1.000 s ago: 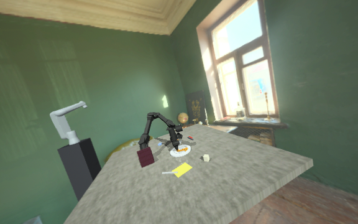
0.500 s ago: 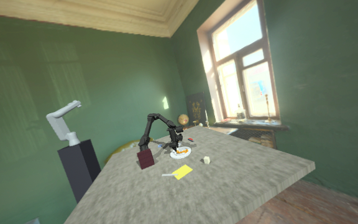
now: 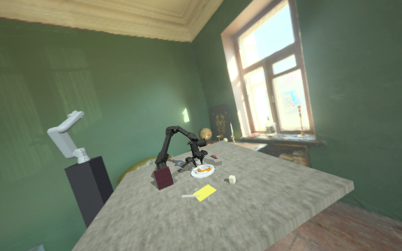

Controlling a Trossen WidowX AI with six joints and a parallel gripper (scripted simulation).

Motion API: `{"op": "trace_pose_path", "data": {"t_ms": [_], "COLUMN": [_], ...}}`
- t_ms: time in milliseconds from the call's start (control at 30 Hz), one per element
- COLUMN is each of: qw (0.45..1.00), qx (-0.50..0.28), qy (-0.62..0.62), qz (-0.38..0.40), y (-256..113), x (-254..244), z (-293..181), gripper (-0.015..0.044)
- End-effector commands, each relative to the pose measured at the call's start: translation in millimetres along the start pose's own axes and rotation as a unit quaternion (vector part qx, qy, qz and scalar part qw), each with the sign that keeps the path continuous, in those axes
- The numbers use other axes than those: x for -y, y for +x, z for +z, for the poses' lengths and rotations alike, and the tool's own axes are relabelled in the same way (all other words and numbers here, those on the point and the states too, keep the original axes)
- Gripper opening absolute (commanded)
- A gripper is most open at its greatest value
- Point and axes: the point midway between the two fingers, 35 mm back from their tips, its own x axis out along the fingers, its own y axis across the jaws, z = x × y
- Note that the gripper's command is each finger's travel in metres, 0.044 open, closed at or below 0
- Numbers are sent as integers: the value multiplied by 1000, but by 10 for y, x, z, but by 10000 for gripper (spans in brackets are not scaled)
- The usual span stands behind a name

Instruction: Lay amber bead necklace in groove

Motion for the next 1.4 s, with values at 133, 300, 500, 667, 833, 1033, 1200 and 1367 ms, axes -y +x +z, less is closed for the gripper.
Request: {"op": "trace_pose_path", "data": {"t_ms": [133,300,500,667,833,1033,1200,1367], "qw": [999,999,1000,1000,1000,999,999,1000], "qx": [1,0,3,2,1,0,0,3], "qy": [33,33,27,29,30,32,33,28], "qz": [-4,-4,0,-1,-2,-3,-4,-4], "y": [9,157,104,183,264,360,399,372], "x": [9,11,-12,-8,-2,9,14,5], "z": [25,23,24,25,25,22,20,19], "gripper": [250,250,250,250,250,250,250,145]}}
